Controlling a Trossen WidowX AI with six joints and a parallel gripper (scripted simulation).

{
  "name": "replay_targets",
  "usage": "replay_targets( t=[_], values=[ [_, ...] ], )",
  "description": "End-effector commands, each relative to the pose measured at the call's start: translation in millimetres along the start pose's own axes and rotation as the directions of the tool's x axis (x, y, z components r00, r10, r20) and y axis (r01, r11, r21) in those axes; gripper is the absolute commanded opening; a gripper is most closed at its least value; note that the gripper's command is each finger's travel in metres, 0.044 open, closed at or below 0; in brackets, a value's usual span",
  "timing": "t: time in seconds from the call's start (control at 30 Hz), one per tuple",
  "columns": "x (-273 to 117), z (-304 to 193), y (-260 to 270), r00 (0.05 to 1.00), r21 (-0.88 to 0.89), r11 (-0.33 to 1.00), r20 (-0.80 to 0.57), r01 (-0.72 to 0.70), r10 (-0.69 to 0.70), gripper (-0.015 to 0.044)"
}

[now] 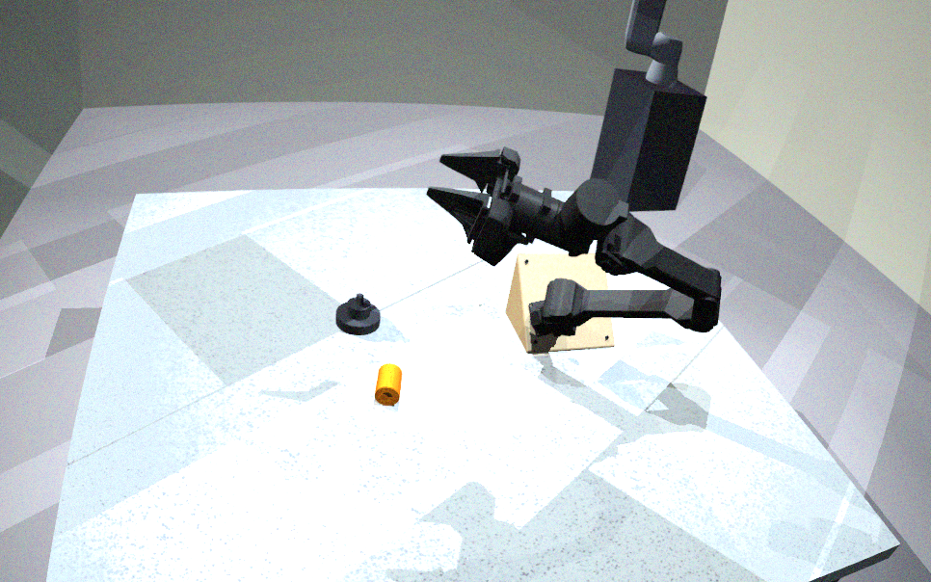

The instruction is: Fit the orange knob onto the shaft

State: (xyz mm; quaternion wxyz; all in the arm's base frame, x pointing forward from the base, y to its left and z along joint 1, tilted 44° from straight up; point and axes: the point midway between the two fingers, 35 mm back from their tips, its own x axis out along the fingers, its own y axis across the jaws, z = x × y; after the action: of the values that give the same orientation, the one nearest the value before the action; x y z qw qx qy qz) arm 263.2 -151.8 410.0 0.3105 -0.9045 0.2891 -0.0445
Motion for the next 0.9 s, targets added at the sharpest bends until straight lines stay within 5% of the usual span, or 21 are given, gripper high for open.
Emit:
replay_targets(
  t=[0.0, 0.13, 0.3, 0.43, 0.57, 0.67, 0.87],
  values=[
    [39, 64, 19, 0.96, 0.064, 0.995, 0.276, -0.074, 0.054, 0.044],
    [55, 137, 35, 0.807, 0.159, 0.967, 0.587, -0.198, 0.069, 0.044],
    [45, 229, 53, 0.42, 0.224, 0.828, 0.907, -0.513, 0.015, 0.044],
    [22, 278, 57, 0.081, 0.136, 0.599, 0.99, -0.789, -0.118, 0.044],
    [4, 307, 51, -0.176, -0.087, 0.271, 0.929, -0.959, -0.325, 0.044],
    [1, 314, 48, -0.232, -0.192, 0.138, 0.882, -0.972, -0.41, 0.044],
    [1, 314, 48, -0.232, -0.192, 0.138, 0.882, -0.972, -0.41, 0.044]
  ],
)
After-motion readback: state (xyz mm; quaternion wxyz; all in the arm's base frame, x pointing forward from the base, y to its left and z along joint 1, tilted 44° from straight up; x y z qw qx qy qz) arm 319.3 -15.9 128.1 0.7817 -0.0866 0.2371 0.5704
